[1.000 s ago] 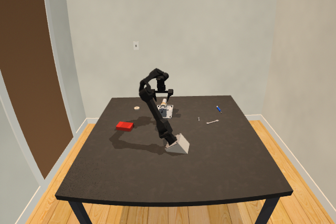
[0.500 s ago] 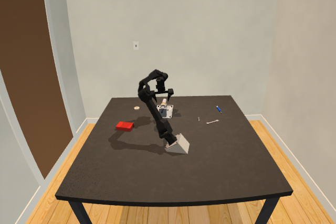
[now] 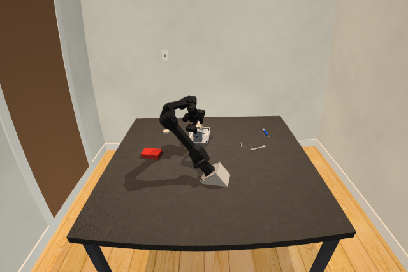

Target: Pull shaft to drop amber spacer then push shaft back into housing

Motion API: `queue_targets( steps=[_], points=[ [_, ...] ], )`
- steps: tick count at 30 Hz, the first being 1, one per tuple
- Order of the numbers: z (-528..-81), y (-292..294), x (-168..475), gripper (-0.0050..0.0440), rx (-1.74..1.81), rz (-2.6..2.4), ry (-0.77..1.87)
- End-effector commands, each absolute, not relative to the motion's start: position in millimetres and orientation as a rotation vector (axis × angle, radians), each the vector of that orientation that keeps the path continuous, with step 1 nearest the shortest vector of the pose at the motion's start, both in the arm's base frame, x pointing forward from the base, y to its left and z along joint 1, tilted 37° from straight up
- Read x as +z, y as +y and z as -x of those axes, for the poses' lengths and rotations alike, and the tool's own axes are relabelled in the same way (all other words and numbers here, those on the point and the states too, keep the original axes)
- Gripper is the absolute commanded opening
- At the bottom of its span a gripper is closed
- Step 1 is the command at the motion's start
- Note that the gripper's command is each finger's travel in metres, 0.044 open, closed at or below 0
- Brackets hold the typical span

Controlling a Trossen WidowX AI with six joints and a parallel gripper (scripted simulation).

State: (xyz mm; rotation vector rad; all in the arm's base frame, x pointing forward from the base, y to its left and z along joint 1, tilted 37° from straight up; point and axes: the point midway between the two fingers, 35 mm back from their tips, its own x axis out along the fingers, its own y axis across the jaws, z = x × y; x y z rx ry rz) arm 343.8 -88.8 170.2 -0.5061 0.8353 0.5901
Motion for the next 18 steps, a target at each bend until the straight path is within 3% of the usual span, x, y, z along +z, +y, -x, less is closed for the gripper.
queue_targets(
  steps=[1,18],
  points=[
    [-345,-86,164,0.0440,0.612,0.762,0.735],
    [-323,-56,143,0.0440,0.562,1.929,0.292]
  ],
)
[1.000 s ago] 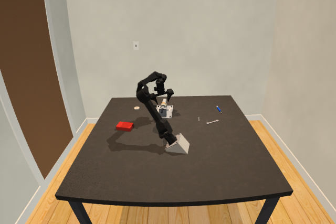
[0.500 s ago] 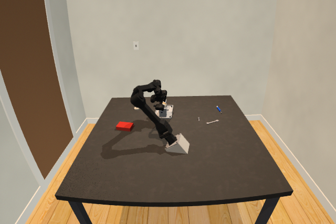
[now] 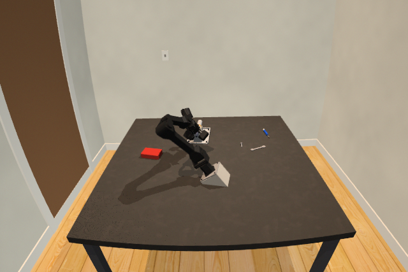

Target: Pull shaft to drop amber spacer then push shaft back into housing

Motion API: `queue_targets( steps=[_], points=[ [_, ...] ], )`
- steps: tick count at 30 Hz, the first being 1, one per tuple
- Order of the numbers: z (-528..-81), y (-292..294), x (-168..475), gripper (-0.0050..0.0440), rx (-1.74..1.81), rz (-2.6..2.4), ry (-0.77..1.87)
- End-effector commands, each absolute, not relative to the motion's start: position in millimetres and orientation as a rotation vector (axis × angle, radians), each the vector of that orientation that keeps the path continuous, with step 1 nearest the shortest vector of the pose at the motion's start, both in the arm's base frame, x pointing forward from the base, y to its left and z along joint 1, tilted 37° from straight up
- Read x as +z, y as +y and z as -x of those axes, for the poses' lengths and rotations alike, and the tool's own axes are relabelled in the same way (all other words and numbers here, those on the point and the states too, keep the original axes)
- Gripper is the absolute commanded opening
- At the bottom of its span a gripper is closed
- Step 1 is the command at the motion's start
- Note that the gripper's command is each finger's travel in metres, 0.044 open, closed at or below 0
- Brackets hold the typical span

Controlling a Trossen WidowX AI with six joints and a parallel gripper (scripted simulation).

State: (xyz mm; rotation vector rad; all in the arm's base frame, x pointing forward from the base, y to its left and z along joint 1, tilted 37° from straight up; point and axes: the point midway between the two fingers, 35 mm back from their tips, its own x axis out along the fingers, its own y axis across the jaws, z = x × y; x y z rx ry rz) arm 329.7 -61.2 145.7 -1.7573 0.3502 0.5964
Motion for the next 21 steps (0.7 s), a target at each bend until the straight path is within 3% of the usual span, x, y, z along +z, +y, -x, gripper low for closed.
queue_targets(
  steps=[1,7,21],
  points=[
    [-319,-53,141,0.0440,0.547,2.022,0.263],
    [-302,-43,138,0.0440,0.425,2.408,0.145],
    [-301,-42,138,0.0440,0.421,2.420,0.143]
  ],
)
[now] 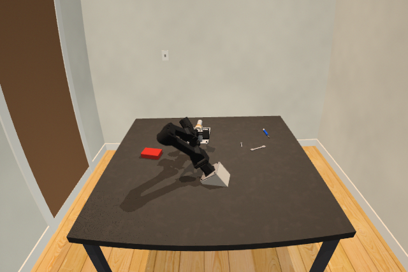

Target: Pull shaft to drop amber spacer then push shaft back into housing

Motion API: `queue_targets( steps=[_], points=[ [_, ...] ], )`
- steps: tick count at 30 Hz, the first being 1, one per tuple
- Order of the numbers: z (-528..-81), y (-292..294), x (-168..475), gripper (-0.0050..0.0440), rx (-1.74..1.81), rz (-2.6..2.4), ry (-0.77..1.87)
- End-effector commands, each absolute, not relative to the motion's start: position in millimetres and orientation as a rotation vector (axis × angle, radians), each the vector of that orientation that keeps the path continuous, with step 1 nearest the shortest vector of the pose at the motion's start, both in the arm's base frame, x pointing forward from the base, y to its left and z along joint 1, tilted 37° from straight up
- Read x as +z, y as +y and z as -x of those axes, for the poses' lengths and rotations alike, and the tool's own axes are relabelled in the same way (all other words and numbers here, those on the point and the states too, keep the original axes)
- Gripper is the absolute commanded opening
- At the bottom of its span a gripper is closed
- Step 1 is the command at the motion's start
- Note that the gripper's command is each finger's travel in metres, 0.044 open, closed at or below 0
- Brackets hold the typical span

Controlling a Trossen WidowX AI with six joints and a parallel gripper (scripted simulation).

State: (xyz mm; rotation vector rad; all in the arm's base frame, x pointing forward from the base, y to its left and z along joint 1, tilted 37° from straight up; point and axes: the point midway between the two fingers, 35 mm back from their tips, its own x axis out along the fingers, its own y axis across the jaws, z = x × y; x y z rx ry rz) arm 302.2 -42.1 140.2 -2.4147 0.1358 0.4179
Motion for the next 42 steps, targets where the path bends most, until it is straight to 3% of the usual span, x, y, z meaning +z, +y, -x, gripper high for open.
queue_targets(
  steps=[1,42],
  points=[
    [-301.1,-42.4,137.9,0.0440,0.421,2.420,0.143],
    [-310.7,-43.0,135.6,0.0440,0.420,2.420,0.143]
  ],
)
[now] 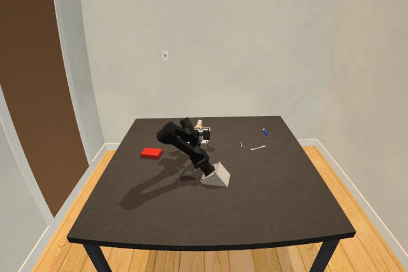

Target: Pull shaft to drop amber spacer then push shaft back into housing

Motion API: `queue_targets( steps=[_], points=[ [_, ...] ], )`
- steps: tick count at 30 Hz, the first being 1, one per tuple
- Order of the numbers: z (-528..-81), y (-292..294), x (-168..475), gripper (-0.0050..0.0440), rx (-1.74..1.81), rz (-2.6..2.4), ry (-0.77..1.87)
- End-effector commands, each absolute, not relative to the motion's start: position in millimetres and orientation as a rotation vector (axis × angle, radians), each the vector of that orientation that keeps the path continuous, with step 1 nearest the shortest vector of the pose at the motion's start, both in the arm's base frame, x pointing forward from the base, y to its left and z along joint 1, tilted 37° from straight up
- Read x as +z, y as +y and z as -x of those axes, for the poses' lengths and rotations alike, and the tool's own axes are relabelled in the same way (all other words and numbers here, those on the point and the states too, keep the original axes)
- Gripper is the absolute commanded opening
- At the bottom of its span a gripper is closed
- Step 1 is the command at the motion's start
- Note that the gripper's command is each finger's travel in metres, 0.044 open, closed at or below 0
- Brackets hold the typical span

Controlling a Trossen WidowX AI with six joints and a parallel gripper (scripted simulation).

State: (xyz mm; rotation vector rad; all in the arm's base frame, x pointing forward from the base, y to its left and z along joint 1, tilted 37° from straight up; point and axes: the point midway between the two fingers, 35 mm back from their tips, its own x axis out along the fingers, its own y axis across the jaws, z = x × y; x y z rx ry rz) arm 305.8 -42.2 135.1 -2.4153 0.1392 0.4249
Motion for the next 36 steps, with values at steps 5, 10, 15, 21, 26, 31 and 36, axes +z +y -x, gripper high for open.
queue_targets(
  steps=[5,10,15,21,26,31,36],
  points=[
    [-315,-43,134,0.0440,0.420,2.420,0.142],
    [-323,-43,132,0.0440,0.419,2.420,0.142],
    [-330,-43,129,0.0440,0.418,2.420,0.142],
    [-336,-43,126,0.0440,0.418,2.420,0.142],
    [-341,-43,123,0.0440,0.417,2.420,0.142],
    [-341,-43,123,0.0440,0.417,2.420,0.142],
    [-341,-43,123,0.0440,0.417,2.420,0.142]
  ],
)
